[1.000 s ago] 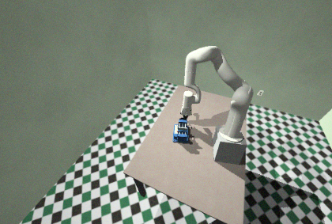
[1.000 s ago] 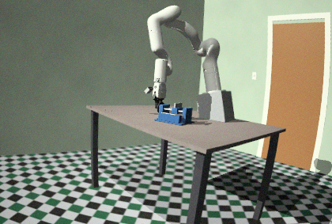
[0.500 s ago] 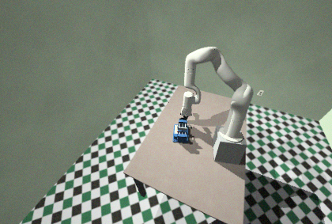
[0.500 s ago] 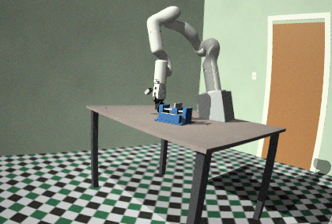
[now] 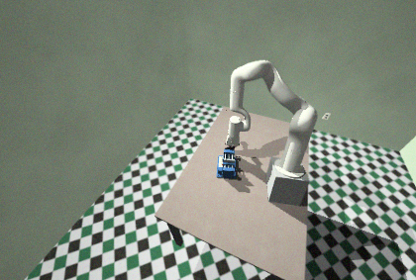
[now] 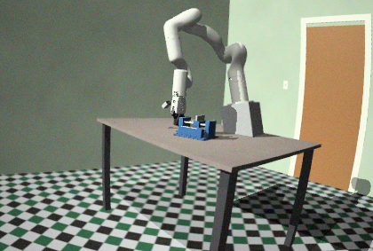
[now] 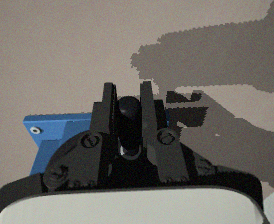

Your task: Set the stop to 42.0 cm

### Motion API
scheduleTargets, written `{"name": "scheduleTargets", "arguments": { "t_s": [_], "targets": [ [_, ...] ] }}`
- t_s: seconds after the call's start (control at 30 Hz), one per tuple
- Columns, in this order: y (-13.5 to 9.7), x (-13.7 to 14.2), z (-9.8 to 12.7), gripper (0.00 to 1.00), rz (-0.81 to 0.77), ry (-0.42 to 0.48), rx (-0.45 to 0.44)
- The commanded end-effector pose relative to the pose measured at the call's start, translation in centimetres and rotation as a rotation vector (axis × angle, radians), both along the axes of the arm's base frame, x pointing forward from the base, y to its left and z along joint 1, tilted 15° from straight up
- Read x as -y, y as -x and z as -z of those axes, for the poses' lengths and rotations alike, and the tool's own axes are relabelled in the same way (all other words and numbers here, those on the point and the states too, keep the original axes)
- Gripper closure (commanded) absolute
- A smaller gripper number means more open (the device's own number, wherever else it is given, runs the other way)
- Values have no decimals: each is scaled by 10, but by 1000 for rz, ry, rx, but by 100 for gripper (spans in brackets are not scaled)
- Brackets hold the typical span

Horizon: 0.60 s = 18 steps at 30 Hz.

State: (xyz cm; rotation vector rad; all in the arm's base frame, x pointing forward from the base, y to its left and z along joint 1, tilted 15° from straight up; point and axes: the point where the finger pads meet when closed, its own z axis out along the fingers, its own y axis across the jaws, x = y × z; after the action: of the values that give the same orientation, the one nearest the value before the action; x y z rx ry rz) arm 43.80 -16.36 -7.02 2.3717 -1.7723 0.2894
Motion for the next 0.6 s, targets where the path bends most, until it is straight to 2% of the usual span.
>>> {"name": "scheduleTargets", "arguments": {
  "t_s": [0.0,0.57],
  "targets": [
    [-3,0,3,94,0,0,1],
    [-18,-2,11,94,0,0,1]
  ]
}}
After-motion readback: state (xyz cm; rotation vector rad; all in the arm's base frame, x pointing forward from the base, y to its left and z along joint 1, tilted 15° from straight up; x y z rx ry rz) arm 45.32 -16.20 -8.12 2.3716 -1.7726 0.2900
